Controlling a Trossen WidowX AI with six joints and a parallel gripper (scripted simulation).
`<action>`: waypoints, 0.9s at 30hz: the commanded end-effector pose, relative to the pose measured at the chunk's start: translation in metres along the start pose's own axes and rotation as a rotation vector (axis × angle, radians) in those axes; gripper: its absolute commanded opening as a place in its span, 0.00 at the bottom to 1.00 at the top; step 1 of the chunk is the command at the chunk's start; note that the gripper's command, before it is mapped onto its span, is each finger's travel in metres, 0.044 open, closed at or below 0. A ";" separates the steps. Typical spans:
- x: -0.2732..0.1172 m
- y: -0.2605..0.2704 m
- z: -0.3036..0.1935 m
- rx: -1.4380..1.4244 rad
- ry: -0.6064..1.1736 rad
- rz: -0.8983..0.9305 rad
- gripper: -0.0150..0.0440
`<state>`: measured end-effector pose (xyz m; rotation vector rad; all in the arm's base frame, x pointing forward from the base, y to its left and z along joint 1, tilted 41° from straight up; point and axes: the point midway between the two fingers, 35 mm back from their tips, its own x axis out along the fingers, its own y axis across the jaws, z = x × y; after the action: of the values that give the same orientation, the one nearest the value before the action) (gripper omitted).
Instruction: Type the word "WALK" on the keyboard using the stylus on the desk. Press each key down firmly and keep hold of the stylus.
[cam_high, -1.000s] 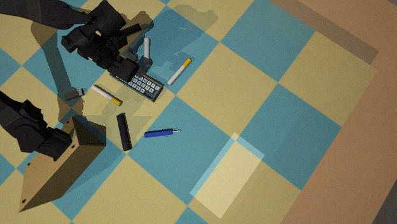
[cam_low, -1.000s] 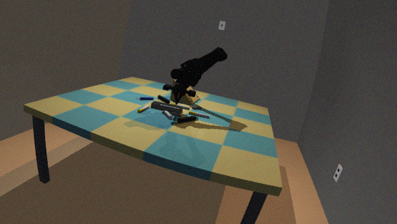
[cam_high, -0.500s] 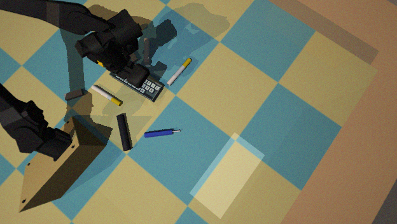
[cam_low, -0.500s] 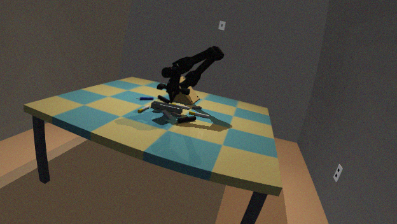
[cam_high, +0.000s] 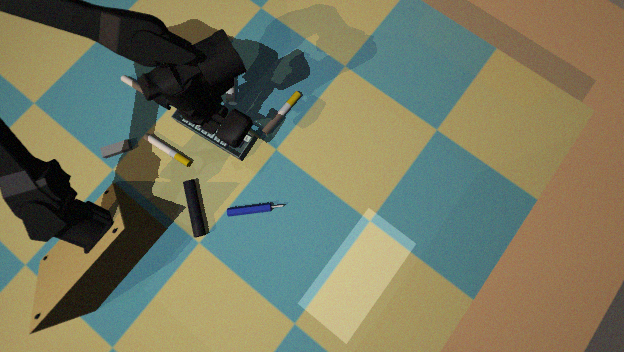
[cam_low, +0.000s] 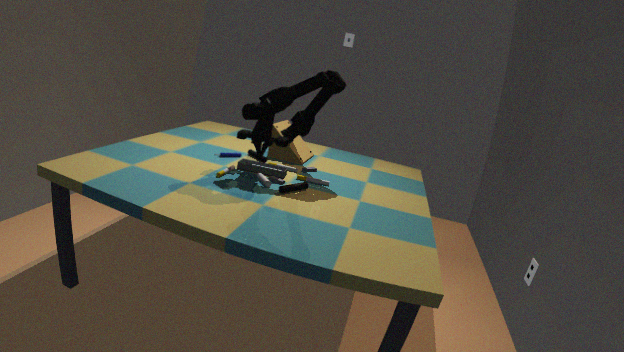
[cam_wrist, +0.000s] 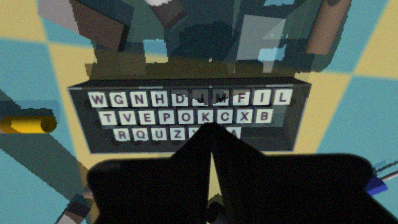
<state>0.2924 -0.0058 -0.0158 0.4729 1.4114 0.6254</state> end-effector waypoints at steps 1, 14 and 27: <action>-0.001 -0.040 -0.003 0.014 0.002 -0.007 0.25; -0.001 -0.039 -0.007 0.015 0.002 -0.007 0.25; 0.000 -0.018 -0.030 0.016 0.004 -0.006 0.25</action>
<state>0.2669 -0.0223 -0.0315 0.4806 1.4193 0.6148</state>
